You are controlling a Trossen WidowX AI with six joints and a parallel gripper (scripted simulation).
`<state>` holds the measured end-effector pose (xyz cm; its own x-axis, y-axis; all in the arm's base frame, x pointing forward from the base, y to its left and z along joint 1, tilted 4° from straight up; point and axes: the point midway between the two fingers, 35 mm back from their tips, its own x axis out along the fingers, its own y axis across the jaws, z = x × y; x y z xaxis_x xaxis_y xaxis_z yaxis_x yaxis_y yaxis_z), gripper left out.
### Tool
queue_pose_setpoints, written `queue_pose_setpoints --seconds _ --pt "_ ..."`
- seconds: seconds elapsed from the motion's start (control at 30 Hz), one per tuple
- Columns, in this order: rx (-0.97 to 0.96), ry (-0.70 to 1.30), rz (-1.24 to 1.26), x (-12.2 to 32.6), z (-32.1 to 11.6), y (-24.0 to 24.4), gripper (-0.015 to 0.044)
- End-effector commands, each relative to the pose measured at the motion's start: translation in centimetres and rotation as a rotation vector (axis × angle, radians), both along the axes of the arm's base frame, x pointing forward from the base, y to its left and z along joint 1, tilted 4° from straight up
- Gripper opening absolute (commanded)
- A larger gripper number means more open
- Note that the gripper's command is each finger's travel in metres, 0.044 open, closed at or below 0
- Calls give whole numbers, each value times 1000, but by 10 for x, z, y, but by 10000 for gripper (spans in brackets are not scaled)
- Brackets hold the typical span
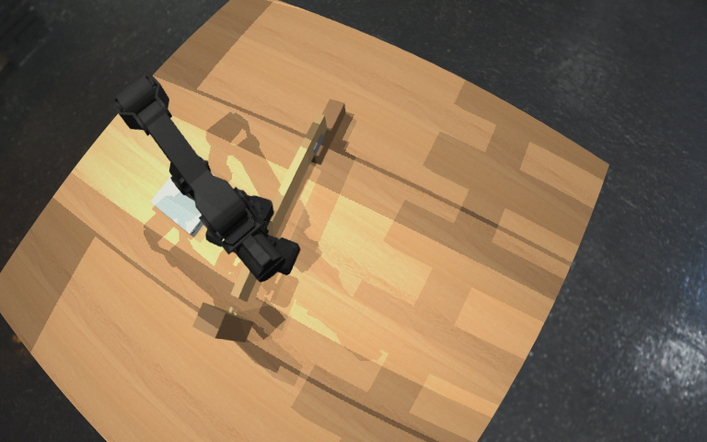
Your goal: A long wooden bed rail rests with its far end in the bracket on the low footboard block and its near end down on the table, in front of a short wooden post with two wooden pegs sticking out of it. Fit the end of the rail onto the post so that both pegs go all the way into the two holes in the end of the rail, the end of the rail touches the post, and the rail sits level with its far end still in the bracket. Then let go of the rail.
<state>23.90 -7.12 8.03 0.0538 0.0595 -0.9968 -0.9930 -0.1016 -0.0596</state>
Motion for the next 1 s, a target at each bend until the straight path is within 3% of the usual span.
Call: queue_pose_setpoints --seconds 0.0,0.97 --pt "-3 -9 3 2 2 -3 0" --pt "-4 -9 3 3 2 -11 0"
